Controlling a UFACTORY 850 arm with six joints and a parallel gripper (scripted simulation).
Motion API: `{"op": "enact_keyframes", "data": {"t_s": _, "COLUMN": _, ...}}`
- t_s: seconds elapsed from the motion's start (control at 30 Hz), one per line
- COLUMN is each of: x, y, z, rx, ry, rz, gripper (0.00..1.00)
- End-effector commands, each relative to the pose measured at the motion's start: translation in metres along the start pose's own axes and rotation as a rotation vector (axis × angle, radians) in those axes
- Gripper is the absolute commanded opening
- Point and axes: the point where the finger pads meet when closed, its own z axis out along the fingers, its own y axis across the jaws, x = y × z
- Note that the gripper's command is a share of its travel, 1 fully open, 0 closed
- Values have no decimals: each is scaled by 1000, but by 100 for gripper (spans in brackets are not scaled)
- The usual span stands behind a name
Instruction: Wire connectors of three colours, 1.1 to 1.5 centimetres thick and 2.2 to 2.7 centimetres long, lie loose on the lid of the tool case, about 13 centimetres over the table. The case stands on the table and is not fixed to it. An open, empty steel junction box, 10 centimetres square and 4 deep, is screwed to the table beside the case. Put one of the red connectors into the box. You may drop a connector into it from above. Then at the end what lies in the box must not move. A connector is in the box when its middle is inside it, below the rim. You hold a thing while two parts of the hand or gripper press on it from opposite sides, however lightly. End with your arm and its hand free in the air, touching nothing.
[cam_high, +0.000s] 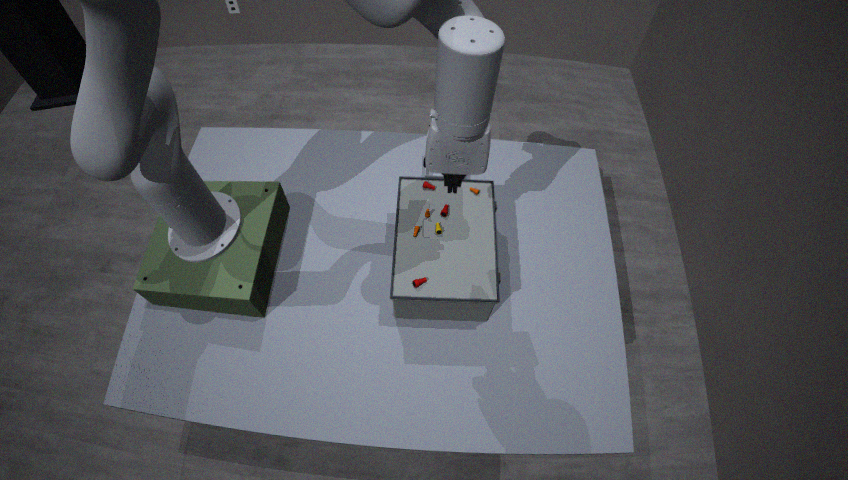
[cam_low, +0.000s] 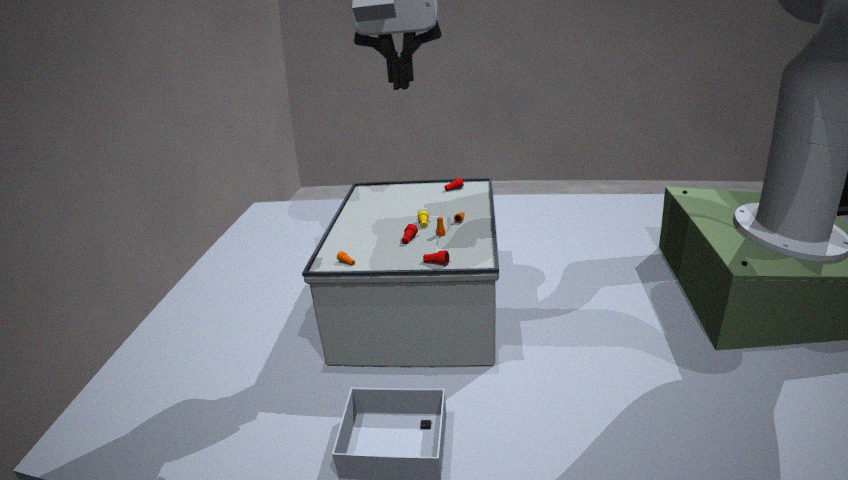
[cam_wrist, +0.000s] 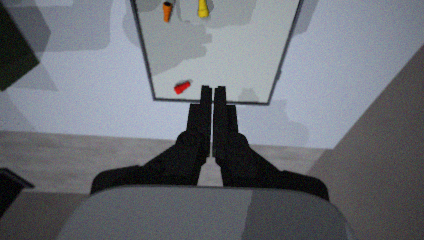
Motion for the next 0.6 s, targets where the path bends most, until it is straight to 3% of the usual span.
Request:
{"op": "enact_keyframes", "data": {"t_s": 0.0, "x": 0, "y": 1, "z": -1, "rx": -2, "ry": 0, "rz": 0, "gripper": 0}}
{"op": "enact_keyframes", "data": {"t_s": 0.03, "x": 0, "y": 1, "z": -1, "rx": -2, "ry": 0, "rz": 0, "gripper": 0}}
{"op": "enact_keyframes", "data": {"t_s": 0.07, "x": 0, "y": 1, "z": -1, "rx": -2, "ry": 0, "rz": 1, "gripper": 30}}
{"op": "enact_keyframes", "data": {"t_s": 0.57, "x": -57, "y": -17, "z": 58, "rx": -3, "ry": -1, "rz": 493, "gripper": 30}}
